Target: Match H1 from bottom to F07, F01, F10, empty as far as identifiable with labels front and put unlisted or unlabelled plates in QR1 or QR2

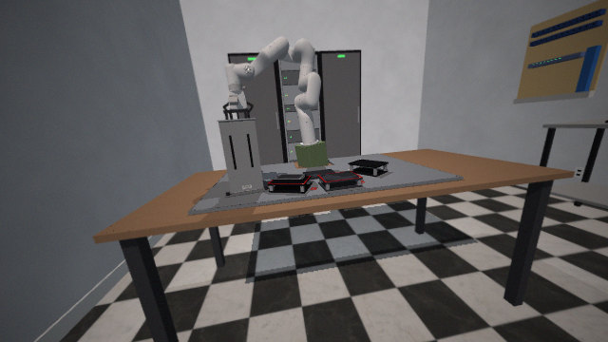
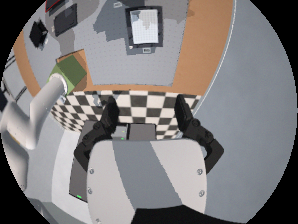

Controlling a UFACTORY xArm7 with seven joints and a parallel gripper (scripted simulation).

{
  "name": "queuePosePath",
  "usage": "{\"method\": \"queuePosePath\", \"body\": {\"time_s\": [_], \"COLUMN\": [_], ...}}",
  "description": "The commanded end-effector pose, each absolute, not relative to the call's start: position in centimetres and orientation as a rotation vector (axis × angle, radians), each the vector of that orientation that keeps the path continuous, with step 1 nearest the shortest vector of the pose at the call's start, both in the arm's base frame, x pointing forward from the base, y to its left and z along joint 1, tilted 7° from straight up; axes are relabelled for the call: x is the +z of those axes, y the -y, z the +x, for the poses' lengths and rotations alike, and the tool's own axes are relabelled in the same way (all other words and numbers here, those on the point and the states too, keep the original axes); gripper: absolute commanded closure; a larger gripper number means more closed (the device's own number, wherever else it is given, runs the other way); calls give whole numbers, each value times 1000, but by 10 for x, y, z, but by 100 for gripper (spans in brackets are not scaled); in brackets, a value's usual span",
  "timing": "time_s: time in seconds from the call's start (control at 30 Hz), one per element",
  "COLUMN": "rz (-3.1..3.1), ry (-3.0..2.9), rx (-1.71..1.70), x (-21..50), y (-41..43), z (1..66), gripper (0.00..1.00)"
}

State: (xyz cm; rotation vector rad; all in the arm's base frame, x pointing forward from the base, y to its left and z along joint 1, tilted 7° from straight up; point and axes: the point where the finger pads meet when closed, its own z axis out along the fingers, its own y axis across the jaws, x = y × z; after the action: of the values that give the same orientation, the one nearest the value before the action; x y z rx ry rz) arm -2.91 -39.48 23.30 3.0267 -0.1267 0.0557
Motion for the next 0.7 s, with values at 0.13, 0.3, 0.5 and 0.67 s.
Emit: {"method": "queuePosePath", "body": {"time_s": [0.13, 0.3, 0.5, 0.67], "rz": [3023, 3023, 3023, 3023], "ry": [127, 127, 127, 127], "rx": [56, 56, 56, 56], "x": [260, 269, 289, 306], "y": [393, 392, 389, 387], "z": [-30, -30, -31, -31], "gripper": [0, 0, 0, 0]}}
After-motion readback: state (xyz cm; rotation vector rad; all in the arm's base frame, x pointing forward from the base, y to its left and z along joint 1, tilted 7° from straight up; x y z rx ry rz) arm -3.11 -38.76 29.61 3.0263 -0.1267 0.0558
